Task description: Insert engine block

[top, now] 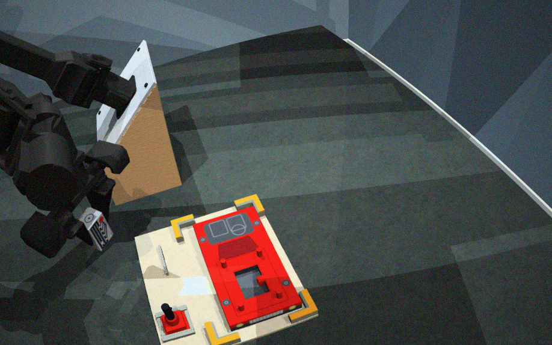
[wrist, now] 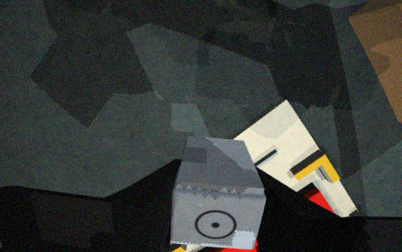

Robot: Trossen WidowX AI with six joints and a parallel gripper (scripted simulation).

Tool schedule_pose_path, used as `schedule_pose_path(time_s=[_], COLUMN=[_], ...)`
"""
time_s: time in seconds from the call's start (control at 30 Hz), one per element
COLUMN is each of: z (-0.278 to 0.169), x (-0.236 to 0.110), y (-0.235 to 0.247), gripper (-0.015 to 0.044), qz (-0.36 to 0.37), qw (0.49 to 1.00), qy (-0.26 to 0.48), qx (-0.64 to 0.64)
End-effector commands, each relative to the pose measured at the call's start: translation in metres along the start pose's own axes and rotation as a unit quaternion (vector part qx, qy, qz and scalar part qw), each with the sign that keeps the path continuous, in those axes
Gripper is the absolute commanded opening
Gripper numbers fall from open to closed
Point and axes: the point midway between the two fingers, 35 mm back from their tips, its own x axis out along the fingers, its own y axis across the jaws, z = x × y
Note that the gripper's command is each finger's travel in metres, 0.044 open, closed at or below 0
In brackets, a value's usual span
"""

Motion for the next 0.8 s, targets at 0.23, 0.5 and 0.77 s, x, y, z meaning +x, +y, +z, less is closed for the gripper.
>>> schedule_pose_path(time_s=[0.23, 0.5, 0.77], z=[0.006, 0.005, 0.006], x=[-0.033, -0.006, -0.01], y=[0.001, -0.001, 0.0], gripper=[0.0, 0.0, 0.0], qz=[0.008, 0.009, 0.009], qw=[1.0, 1.0, 1.0], qy=[-0.001, -0.001, 0.016], qx=[0.005, 0.006, 0.005])
